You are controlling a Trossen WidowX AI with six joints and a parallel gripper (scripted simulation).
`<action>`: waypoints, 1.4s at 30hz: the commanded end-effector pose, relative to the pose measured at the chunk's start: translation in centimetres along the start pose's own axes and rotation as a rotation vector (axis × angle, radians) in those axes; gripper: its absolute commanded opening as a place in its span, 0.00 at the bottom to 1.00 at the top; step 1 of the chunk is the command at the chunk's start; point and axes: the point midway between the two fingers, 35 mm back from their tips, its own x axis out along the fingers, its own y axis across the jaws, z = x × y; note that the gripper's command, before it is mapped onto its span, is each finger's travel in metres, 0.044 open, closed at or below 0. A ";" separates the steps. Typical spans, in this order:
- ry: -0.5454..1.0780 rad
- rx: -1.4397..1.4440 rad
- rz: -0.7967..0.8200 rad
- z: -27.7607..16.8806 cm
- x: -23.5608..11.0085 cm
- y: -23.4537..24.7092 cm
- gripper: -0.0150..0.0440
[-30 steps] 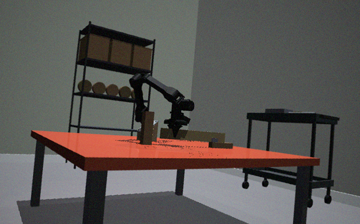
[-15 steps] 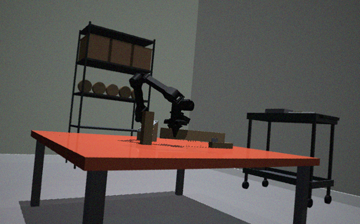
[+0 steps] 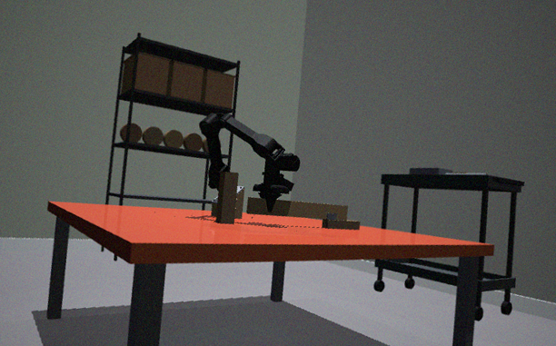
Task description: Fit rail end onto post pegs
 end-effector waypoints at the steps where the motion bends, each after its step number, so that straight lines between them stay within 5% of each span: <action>1: -0.004 -0.003 -0.003 0.1 -0.1 0.0 0.25; 42: -0.005 -0.003 -0.003 0.3 -0.4 -0.1 0.25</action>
